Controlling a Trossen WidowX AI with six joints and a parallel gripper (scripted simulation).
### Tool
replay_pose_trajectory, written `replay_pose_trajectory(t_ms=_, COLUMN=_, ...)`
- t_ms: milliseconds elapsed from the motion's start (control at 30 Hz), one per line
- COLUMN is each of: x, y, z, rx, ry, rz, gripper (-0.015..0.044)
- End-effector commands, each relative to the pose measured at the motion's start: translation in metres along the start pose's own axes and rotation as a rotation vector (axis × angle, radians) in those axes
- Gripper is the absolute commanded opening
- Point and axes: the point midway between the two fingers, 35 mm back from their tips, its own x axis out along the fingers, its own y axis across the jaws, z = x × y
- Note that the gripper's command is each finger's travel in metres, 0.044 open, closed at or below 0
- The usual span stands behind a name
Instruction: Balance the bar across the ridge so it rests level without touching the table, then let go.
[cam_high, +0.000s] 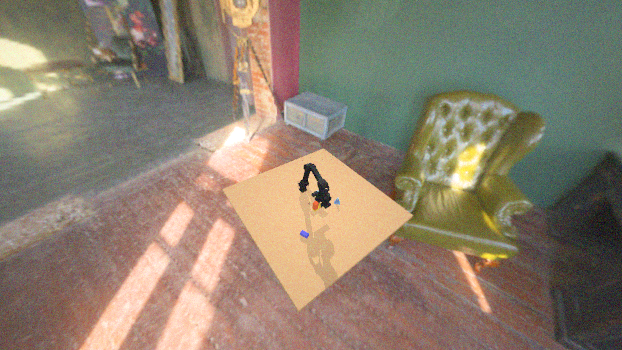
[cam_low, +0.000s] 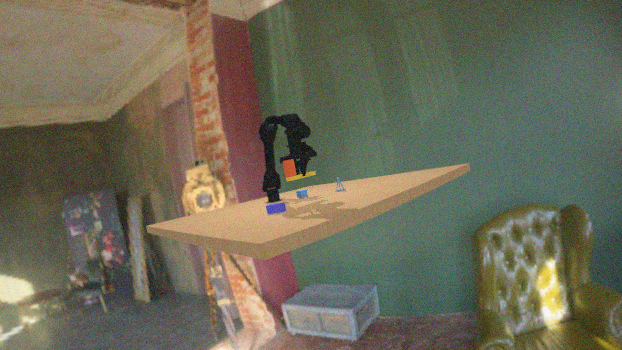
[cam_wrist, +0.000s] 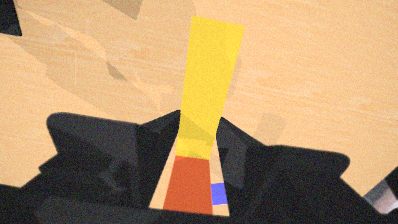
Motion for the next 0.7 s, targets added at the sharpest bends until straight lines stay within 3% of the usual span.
replay_pose_trajectory(t_ms=0, x=-0.011, y=0.002, z=0.000, rx=-0.005, ry=0.007, rz=-0.008, gripper=0.0000)
replay_pose_trajectory(t_ms=667, x=-0.013, y=-0.019, z=0.062, rx=0.220, ry=0.000, rz=-0.010, gripper=0.0000)
